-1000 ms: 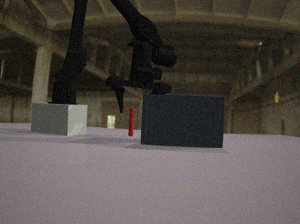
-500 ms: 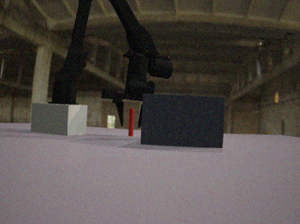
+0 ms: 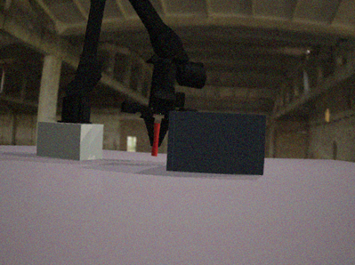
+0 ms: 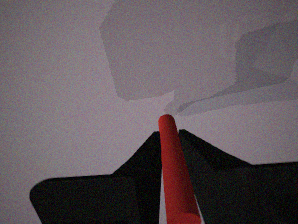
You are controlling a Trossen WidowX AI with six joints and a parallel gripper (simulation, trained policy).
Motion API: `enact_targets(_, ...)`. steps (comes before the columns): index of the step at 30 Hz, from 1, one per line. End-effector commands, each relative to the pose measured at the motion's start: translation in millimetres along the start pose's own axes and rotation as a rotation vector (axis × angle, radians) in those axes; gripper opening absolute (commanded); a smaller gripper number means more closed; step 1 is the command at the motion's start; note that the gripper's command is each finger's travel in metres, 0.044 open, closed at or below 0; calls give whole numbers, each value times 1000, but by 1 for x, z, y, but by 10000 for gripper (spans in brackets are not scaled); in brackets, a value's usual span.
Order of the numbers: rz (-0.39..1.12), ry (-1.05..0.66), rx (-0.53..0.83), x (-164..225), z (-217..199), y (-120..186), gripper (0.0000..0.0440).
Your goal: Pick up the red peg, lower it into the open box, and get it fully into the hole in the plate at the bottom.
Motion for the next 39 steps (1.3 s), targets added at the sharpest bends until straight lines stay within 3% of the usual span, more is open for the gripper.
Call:
enact_targets(1, -23, 29, -31, -2, 4, 13, 0)
enact_targets(26, -183, 142, -192, -46, 34, 109, 0)
enact_targets(39, -228, 66, -220, -97, 44, 125, 0)
Point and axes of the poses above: the point midway between the two fingers, 35 mm back from their tips, its own y axis back along the fingers, its own z axis across the jaws, x = y × z, the point moved 4 cm from there along y, back along the fingers, and after that the axes turned 3 degrees about y, right-handed, at the moved point
